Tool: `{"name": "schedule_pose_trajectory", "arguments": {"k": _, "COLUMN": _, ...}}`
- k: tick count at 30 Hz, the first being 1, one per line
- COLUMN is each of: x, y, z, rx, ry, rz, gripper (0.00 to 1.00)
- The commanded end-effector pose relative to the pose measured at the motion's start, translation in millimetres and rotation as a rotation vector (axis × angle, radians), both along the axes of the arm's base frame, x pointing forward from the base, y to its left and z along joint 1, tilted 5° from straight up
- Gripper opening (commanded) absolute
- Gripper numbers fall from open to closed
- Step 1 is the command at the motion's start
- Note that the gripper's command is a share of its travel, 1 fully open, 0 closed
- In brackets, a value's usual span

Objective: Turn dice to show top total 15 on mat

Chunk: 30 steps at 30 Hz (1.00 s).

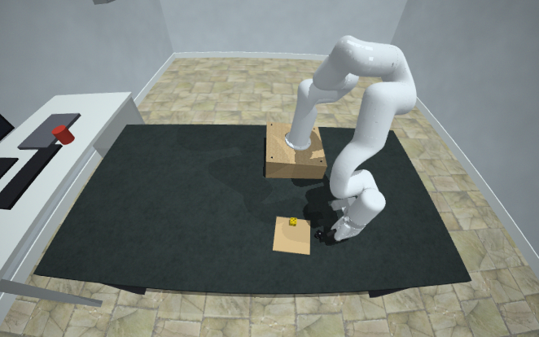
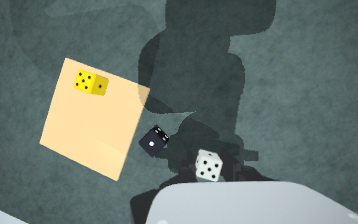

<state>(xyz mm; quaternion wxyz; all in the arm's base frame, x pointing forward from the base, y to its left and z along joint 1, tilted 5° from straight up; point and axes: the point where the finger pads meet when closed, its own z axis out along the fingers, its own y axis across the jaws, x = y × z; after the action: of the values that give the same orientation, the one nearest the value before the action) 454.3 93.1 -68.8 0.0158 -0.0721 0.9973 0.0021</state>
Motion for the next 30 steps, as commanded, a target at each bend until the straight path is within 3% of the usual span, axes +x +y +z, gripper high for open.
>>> {"name": "schedule_pose_trajectory", "arguments": {"k": 1, "x": 1.4, "y": 0.3, "z": 1.0, "rx": 0.001, "ry": -0.003, "rz": 0.000, "gripper": 0.42}}
{"name": "schedule_pose_trajectory", "arguments": {"k": 11, "x": 1.4, "y": 0.3, "z": 1.0, "rx": 0.001, "ry": -0.003, "rz": 0.000, "gripper": 0.42}}
{"name": "schedule_pose_trajectory", "arguments": {"k": 12, "x": 1.4, "y": 0.3, "z": 1.0, "rx": 0.001, "ry": -0.003, "rz": 0.000, "gripper": 0.21}}
{"name": "schedule_pose_trajectory", "arguments": {"k": 30, "x": 1.4, "y": 0.3, "z": 1.0, "rx": 0.001, "ry": -0.003, "rz": 0.000, "gripper": 0.21}}
